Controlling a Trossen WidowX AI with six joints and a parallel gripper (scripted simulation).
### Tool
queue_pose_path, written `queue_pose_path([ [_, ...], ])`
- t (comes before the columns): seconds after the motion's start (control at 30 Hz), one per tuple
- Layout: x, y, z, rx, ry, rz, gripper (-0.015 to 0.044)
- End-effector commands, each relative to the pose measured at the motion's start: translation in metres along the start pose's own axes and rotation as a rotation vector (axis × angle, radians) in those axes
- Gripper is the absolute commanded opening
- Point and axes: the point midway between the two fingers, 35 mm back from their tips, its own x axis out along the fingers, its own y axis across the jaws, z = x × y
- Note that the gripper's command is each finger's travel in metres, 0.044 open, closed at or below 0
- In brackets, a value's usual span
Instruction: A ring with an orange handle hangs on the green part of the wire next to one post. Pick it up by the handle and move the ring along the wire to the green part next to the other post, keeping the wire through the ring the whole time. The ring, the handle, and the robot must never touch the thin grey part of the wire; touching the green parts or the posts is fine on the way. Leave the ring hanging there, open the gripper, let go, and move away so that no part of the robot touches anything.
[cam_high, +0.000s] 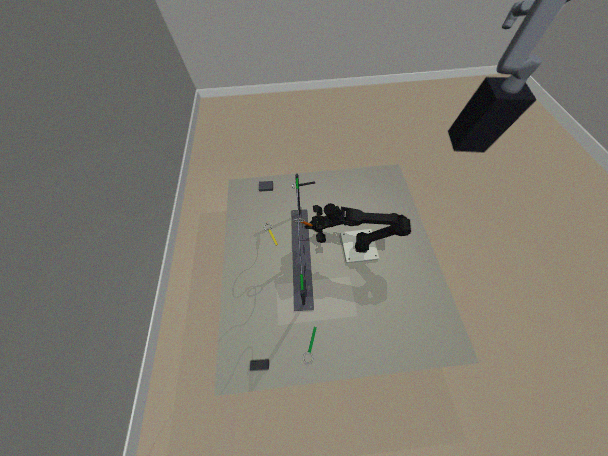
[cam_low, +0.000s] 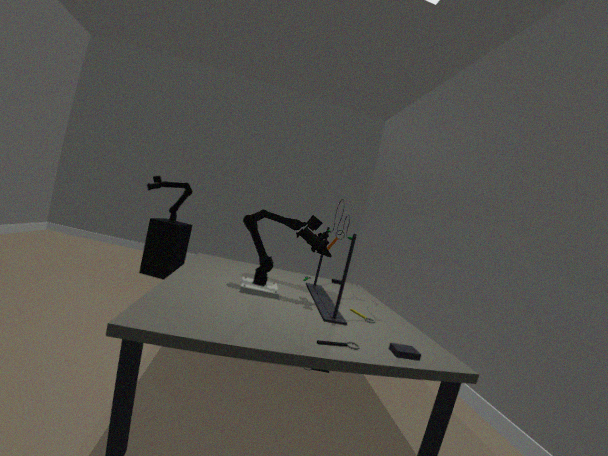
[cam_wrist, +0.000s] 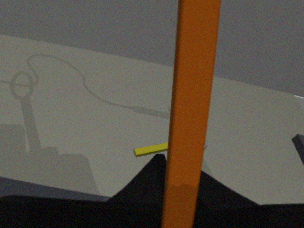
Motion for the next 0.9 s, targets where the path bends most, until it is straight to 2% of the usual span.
queue_pose_path([
  [0.0,0.0,0.011,0.0,0.054,-0.003,0.035,-0.015],
  [0.87,-0.002,0.053,0.007,0.194,-0.014,0.129,-0.015],
])
